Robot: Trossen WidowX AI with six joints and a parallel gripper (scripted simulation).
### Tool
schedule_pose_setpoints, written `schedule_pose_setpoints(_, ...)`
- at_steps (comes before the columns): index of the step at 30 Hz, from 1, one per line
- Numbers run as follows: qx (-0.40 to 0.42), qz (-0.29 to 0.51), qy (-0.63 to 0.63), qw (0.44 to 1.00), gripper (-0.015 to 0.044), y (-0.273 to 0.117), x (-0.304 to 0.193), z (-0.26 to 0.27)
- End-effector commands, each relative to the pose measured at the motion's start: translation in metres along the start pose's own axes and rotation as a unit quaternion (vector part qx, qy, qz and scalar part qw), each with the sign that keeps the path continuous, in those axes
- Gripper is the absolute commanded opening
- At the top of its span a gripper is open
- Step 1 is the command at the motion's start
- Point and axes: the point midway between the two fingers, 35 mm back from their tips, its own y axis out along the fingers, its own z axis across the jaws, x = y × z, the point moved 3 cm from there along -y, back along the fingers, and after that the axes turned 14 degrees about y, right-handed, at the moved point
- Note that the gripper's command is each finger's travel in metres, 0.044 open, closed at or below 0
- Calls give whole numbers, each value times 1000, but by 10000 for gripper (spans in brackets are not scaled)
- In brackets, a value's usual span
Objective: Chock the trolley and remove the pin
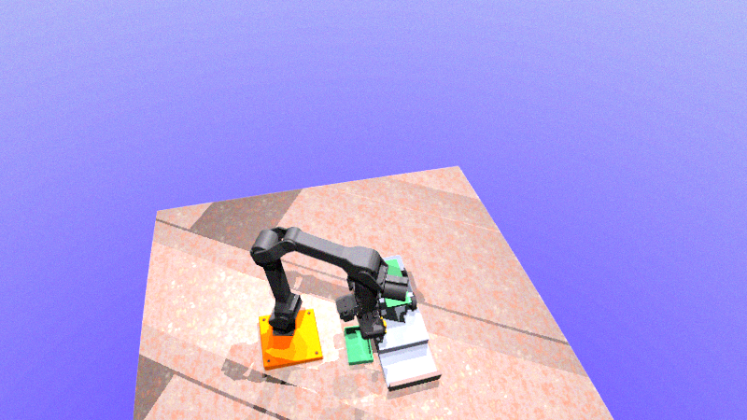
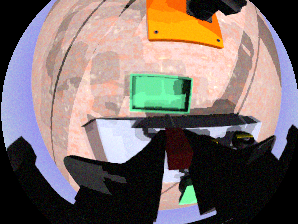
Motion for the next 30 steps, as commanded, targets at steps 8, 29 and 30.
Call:
schedule_pose_setpoints(8,7,2,26,1000,0,8,9,2)
schedule_pose_setpoints(29,91,19,41,995,0,52,18,11)
schedule_pose_setpoints(30,93,19,41,995,0,56,18,13)
